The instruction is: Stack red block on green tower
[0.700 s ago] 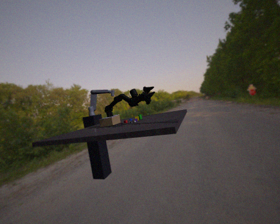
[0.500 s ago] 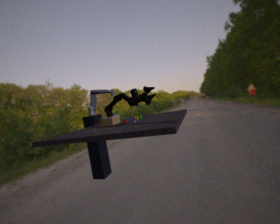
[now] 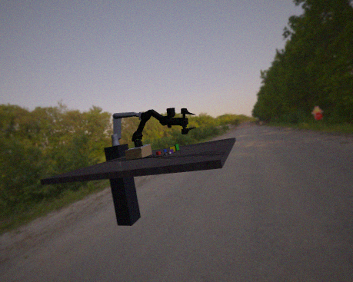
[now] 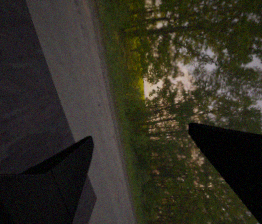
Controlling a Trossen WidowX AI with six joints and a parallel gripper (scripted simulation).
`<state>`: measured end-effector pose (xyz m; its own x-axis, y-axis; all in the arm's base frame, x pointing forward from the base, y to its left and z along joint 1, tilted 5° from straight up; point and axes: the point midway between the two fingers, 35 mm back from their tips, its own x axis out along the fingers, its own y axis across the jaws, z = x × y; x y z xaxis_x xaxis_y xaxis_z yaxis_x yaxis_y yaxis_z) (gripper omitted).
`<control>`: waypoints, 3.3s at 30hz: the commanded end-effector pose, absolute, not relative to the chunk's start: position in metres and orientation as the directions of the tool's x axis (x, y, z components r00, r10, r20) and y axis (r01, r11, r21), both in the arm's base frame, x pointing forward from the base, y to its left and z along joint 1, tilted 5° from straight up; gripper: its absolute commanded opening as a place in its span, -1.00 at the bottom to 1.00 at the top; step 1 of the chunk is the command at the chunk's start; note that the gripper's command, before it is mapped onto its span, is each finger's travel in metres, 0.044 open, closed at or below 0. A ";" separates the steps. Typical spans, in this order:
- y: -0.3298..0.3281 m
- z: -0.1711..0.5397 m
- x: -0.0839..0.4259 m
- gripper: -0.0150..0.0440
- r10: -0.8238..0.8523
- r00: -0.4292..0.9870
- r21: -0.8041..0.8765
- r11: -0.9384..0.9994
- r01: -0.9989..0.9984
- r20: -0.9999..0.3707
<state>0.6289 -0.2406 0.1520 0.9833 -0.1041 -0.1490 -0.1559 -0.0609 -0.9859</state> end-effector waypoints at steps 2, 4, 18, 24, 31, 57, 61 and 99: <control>-0.224 0.136 0.608 1.00 -0.119 0.948 -0.946 0.180 -0.272 -0.295; -0.217 0.128 0.597 1.00 -0.122 0.926 -0.908 0.278 -0.313 -0.357; -0.157 0.076 0.488 1.00 -0.108 0.664 -0.455 0.807 -0.377 -0.740; -0.131 0.059 0.428 1.00 -0.095 0.512 -0.269 0.922 -0.278 -0.854; -0.102 0.042 0.352 1.00 -0.081 0.314 -0.117 0.988 -0.098 -0.946; -0.069 -0.013 0.234 1.00 -0.080 -0.009 -0.080 0.973 0.218 -0.997; -0.070 -0.017 0.235 1.00 -0.080 -0.009 -0.080 0.973 0.218 -0.997; -0.073 -0.053 0.234 1.00 -0.080 -0.009 -0.080 0.973 0.218 -0.997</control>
